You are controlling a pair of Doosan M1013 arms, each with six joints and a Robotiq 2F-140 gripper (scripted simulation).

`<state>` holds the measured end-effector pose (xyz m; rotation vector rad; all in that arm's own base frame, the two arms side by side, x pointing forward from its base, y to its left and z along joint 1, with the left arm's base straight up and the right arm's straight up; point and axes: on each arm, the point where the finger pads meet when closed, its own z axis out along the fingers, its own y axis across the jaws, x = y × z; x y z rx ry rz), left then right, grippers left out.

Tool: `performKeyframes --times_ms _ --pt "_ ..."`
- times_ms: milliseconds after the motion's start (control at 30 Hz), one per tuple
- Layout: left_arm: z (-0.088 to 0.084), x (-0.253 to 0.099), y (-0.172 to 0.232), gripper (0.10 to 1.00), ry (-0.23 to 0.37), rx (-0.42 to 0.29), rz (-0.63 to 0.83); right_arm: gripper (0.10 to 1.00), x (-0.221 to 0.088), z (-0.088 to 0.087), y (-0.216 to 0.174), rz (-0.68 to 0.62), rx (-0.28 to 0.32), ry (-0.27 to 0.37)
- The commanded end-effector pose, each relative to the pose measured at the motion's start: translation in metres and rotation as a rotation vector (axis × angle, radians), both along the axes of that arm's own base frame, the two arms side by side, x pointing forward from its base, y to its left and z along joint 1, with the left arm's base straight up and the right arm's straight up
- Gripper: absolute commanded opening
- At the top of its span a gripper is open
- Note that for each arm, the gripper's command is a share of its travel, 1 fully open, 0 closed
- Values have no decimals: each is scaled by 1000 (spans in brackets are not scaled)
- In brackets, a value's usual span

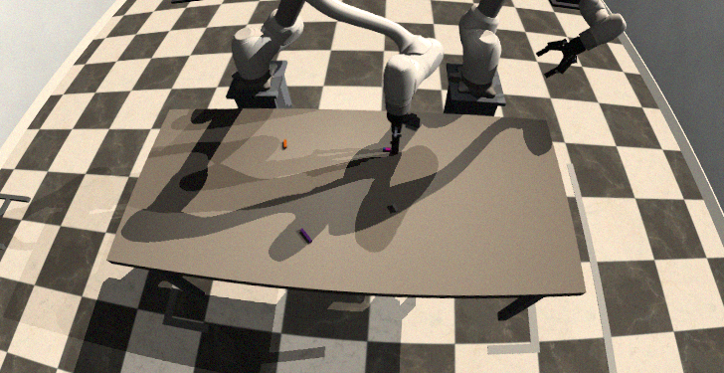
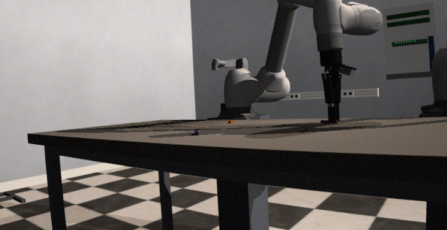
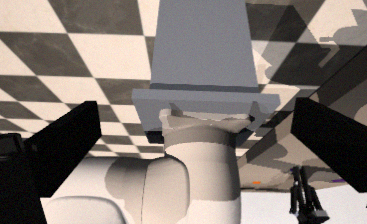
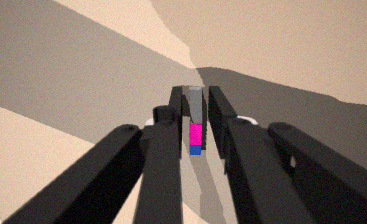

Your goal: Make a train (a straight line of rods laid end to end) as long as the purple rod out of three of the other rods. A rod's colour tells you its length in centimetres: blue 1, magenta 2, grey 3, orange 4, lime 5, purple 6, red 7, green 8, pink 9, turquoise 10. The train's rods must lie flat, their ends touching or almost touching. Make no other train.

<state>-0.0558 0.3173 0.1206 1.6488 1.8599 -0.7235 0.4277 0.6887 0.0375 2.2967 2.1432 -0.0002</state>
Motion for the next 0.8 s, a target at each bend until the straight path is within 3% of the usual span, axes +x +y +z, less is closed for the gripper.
performKeyframes --times_ms 0,367,767 --pt "0 0 0 1000 0 1 0 231 0 1 0 0 1 0" --pt "0 0 0 1000 0 1 0 231 0 19 0 0 1 0" --pt "0 0 0 1000 0 1 0 231 0 80 0 0 1 0"
